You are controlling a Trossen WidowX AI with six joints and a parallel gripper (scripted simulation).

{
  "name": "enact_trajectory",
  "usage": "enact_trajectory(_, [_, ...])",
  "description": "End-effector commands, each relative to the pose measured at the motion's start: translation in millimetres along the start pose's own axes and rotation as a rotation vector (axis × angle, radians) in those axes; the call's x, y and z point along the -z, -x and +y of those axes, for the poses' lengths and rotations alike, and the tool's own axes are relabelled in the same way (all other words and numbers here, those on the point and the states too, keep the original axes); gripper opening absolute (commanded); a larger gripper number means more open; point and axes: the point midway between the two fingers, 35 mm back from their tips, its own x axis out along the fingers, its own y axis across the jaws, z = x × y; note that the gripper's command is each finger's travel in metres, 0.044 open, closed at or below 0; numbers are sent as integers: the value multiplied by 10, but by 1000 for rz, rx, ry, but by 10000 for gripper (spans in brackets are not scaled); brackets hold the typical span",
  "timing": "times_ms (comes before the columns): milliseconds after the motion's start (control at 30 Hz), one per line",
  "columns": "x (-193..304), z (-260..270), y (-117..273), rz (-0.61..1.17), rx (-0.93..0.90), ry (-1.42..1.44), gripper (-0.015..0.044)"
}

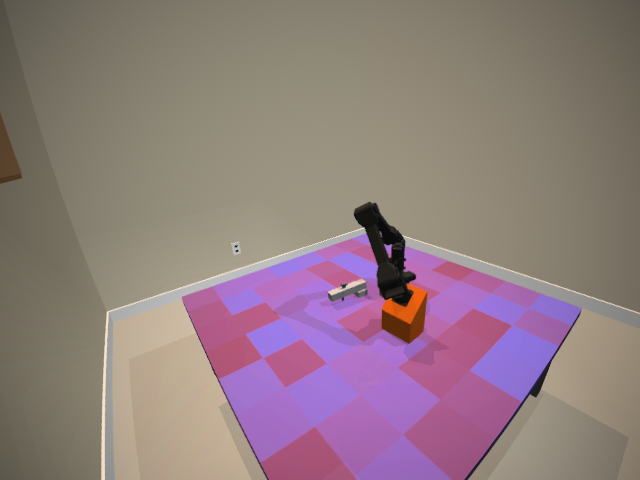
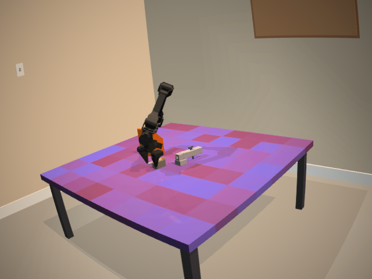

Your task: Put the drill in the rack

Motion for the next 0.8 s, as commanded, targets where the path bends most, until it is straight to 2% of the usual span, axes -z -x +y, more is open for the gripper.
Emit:
enact_trajectory(0, [10, -11, 182, 10, 9, 5, 440])
enact_trajectory(400, [26, -27, 622, 12, 9, 5, 440])
enact_trajectory(533, [29, -6, 581, 13, 9, -7, 440])
enact_trajectory(767, [572, 347, 1147, 342, 142, -268, 440])
